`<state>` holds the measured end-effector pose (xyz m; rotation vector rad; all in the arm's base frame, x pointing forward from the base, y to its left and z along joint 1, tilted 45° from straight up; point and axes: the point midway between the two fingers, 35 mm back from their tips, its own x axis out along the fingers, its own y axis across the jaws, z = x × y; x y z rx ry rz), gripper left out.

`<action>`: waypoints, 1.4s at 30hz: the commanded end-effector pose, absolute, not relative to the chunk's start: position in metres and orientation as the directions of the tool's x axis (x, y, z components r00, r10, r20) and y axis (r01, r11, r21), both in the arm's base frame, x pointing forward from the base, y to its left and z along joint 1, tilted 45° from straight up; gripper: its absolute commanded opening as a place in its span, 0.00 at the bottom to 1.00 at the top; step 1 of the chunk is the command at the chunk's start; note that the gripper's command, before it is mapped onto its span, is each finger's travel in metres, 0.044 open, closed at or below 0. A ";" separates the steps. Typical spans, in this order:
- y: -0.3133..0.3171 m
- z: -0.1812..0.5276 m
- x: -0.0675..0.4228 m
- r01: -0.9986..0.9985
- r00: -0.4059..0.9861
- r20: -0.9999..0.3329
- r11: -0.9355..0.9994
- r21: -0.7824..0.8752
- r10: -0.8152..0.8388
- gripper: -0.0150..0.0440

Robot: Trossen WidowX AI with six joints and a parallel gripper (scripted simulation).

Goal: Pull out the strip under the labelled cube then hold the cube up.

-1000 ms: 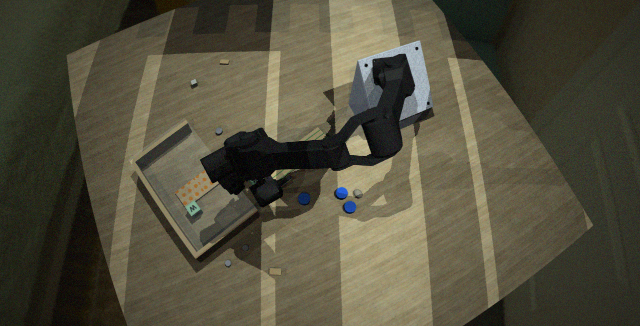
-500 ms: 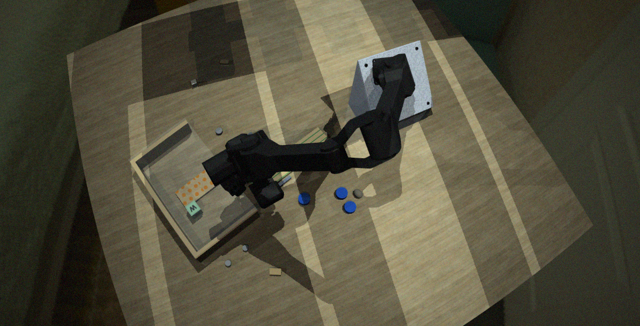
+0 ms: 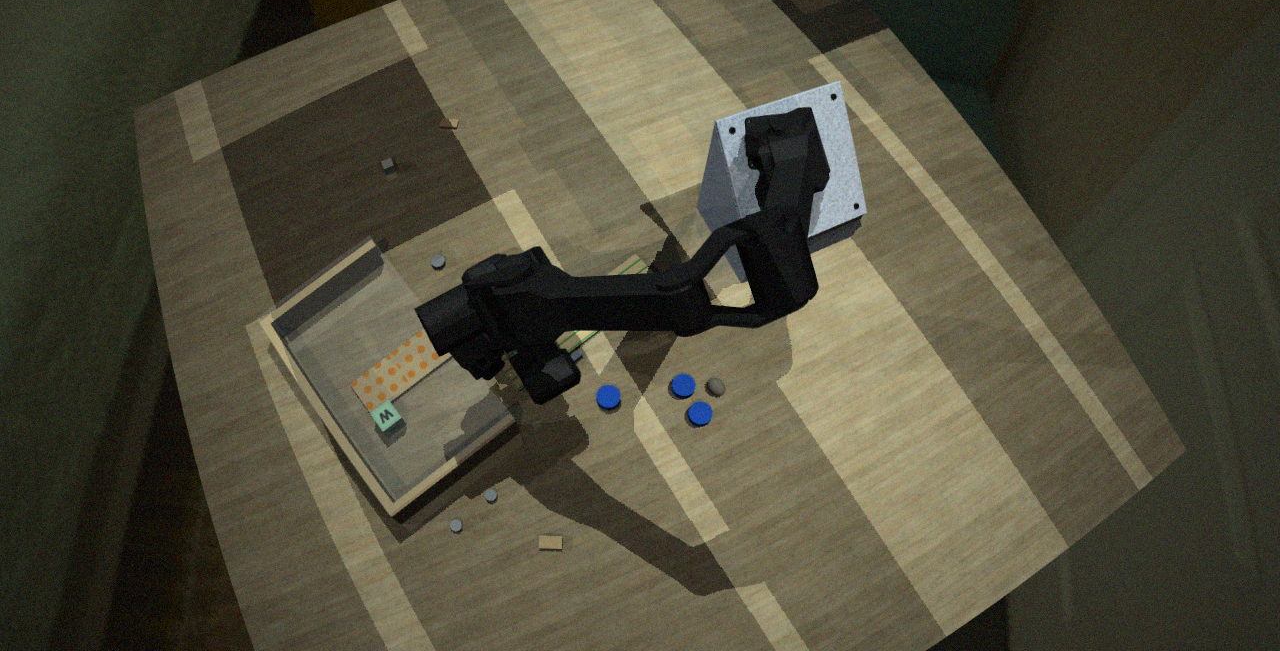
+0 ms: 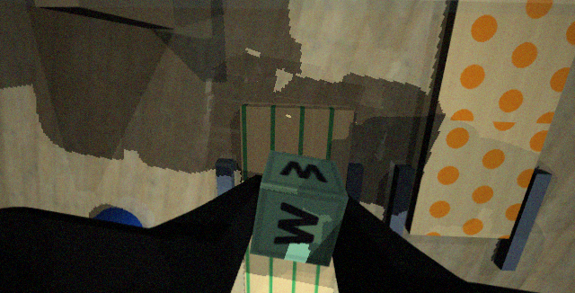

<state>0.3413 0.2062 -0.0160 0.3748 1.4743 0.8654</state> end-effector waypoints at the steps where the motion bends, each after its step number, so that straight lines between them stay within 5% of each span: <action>1: 0.191 -0.009 0.330 -0.272 -0.117 -0.704 0.659 0.701 0.700 0.25; 22: 0.158 -0.009 0.273 -0.267 -0.120 -0.705 0.661 0.701 0.699 0.25; 42: 0.132 0.016 0.277 -0.267 -0.120 -0.706 0.662 0.700 0.698 0.25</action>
